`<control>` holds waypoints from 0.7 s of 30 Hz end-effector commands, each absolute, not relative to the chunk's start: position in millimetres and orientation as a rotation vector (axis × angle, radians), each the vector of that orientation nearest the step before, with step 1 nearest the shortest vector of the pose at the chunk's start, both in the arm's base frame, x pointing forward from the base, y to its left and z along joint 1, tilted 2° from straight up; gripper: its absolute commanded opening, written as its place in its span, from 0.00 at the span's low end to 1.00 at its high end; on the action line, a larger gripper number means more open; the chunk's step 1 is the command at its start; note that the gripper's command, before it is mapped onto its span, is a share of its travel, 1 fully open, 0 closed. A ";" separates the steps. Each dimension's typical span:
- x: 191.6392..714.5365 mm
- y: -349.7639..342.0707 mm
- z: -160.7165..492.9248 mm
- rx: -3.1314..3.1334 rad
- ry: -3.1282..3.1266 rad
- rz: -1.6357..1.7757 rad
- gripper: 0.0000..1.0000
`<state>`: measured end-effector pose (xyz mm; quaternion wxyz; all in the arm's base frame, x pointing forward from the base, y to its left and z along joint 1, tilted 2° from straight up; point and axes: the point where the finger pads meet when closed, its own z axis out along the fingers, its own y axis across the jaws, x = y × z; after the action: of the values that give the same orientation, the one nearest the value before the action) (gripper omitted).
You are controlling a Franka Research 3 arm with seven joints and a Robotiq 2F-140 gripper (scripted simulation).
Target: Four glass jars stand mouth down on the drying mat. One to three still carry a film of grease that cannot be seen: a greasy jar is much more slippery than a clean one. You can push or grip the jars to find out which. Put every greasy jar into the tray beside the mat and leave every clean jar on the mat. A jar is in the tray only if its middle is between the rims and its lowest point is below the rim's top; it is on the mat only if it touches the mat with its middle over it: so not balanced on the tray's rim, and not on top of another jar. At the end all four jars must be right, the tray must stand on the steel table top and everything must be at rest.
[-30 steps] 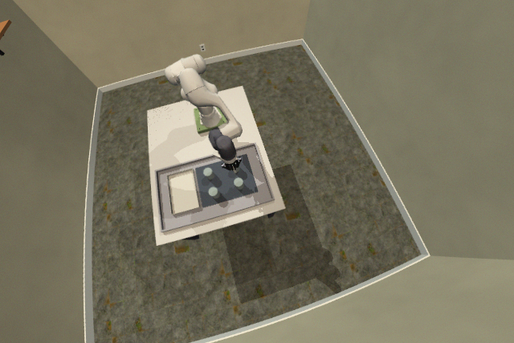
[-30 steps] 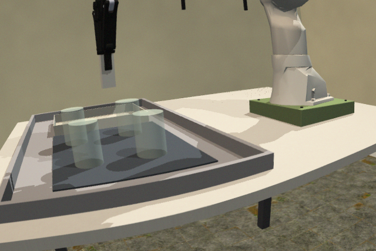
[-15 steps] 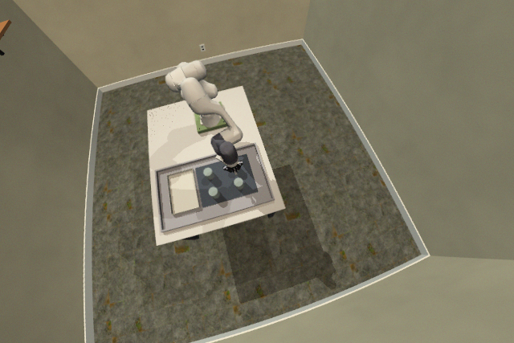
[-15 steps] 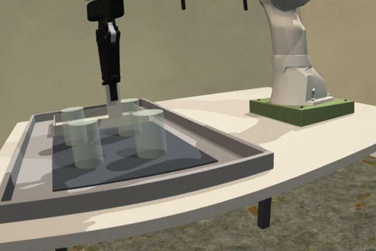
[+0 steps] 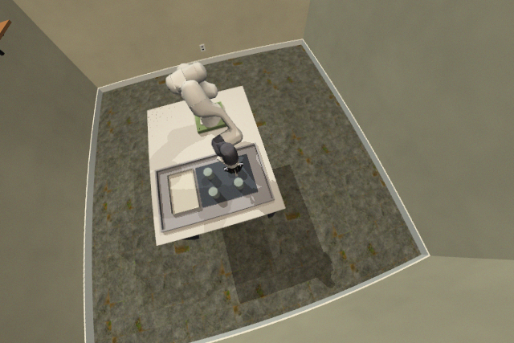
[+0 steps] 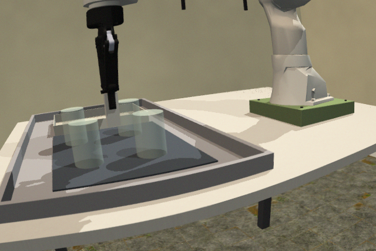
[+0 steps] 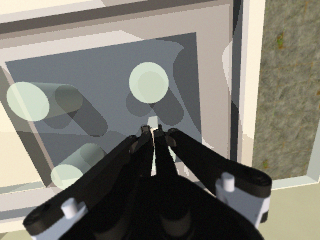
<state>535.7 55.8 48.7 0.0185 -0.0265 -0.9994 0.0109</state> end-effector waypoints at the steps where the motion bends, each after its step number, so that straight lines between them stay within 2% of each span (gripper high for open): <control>1: 537.8 55.4 48.8 -0.103 -3.109 0.038 0.00; 21: 540.2 55.2 48.7 -0.103 -3.109 0.038 0.00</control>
<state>539.1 55.7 49.2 0.0160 -0.0313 -0.9993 0.0108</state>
